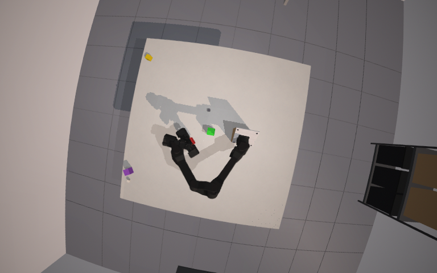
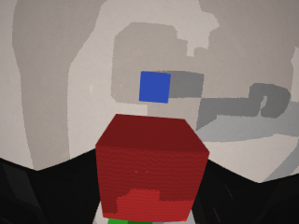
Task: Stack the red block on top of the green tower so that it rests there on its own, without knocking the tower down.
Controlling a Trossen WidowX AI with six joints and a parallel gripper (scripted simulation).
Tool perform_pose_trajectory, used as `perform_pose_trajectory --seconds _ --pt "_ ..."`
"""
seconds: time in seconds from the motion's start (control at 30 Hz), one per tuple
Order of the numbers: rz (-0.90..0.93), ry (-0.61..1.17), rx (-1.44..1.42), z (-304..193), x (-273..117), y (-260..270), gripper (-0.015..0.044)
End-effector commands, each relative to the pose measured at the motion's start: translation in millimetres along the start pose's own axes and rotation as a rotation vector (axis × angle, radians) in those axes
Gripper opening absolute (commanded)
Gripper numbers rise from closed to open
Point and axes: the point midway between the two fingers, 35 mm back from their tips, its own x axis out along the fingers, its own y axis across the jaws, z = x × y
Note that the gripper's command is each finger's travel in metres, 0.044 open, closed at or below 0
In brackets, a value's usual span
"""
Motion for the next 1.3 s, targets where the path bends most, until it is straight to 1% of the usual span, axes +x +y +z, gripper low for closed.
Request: perform_pose_trajectory --seconds 0.0,0.37,0.7,0.97,1.27 --pt "-0.011 -0.01 -0.009 3 -22 -1 0.0" --pt "-0.012 -0.008 -0.008 2 -71 -1 0.0" --pt "-0.014 -0.009 -0.013 -2 -72 -1 0.0" --pt "-0.035 -0.015 -0.063 -39 -75 -6 0.0" --pt "-0.034 -0.002 -0.032 -96 -76 -4 0.0"
